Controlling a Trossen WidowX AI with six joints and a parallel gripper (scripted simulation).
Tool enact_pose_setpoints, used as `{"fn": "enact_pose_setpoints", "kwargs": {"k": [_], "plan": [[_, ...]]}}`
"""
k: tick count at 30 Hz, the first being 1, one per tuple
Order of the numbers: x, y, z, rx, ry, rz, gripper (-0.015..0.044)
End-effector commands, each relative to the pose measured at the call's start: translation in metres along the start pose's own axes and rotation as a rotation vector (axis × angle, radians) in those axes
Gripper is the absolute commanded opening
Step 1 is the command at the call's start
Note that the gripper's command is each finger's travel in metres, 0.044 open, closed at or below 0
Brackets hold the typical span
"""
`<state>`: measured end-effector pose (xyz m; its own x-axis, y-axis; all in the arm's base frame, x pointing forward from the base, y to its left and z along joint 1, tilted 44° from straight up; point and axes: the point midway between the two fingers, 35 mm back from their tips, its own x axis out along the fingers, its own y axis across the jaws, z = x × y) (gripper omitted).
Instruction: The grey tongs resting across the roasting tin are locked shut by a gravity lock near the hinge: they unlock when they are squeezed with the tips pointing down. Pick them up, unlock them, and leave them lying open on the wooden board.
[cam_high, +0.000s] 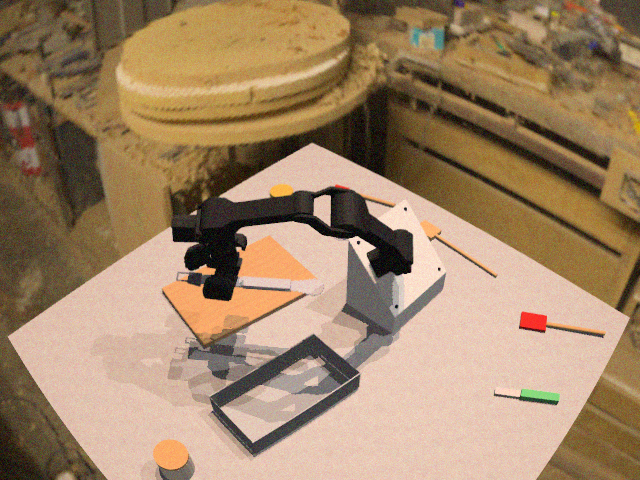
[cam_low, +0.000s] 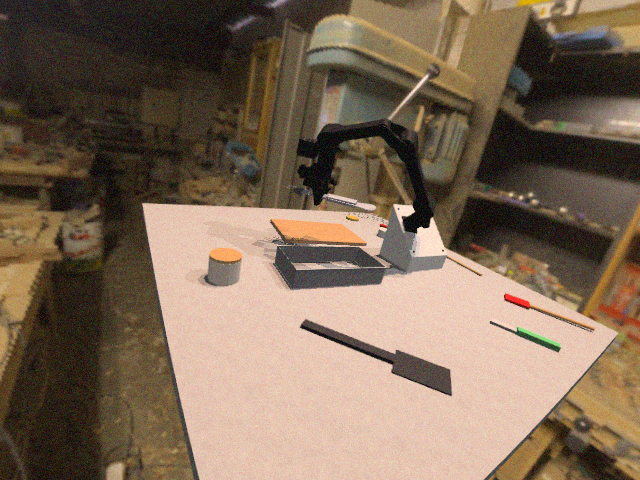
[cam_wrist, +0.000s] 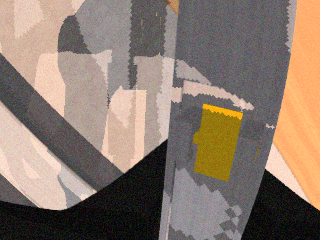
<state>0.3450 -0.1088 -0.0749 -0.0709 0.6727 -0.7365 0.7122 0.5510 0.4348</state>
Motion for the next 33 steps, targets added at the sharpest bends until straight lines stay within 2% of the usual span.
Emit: {"fn": "enact_pose_setpoints", "kwargs": {"k": [1, 27, 33], "plan": [[-0.004, -0.02, 0.01, -0.08, -0.006, -0.001, -0.015], [-0.003, -0.139, 0.048, -0.728, -0.003, -0.009, -0.015], [-0.003, -0.146, 0.049, -0.764, -0.002, -0.008, -0.015]]}}
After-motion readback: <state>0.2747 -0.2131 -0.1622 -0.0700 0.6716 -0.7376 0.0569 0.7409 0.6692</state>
